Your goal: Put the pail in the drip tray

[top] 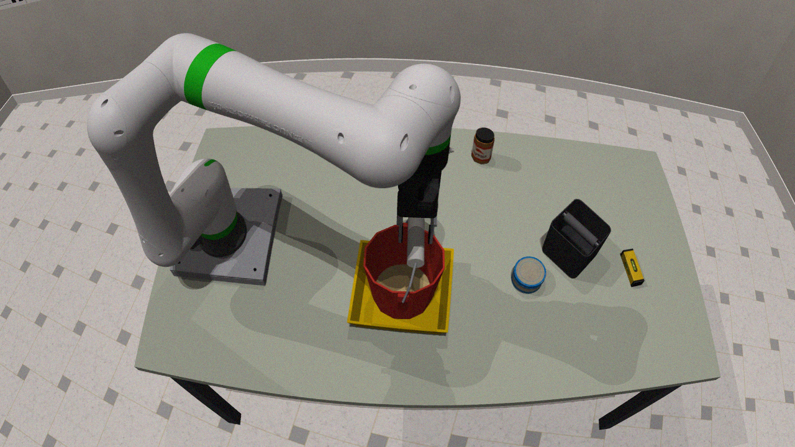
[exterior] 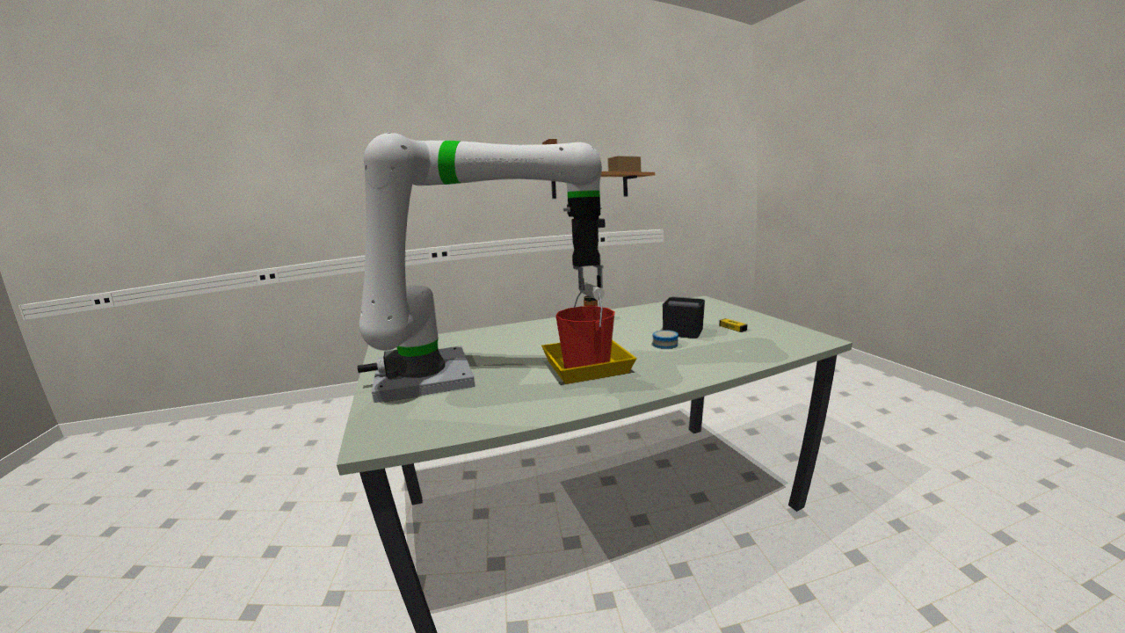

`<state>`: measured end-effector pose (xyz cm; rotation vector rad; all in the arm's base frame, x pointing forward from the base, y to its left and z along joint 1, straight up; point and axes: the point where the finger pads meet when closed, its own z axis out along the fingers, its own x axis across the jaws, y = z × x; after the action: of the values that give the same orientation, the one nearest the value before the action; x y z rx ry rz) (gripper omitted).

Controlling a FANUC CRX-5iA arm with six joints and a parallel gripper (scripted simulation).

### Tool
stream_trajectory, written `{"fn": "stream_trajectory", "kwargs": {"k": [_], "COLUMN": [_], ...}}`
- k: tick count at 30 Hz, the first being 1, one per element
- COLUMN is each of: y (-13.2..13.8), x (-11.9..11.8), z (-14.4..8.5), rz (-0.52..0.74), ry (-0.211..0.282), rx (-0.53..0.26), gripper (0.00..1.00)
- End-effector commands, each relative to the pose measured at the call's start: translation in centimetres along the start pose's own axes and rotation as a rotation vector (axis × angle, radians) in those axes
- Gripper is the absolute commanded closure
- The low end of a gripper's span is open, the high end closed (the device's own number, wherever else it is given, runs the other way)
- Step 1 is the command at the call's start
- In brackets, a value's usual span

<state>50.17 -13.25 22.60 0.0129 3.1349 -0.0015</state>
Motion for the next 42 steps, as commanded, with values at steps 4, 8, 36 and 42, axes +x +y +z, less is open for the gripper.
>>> {"fn": "stream_trajectory", "kwargs": {"k": [4, 8, 36, 42], "y": [0.0, 0.0, 0.0, 0.0], "x": [0.0, 0.0, 0.0, 0.0], "z": [-1.6, -2.4, -5.9, -5.9], "rz": [0.000, 0.000, 0.000, 0.000], "ry": [-0.002, -0.002, -0.002, -0.002], "rx": [0.000, 0.000, 0.000, 0.000], "gripper": [0.00, 0.00, 0.00, 0.00]}}
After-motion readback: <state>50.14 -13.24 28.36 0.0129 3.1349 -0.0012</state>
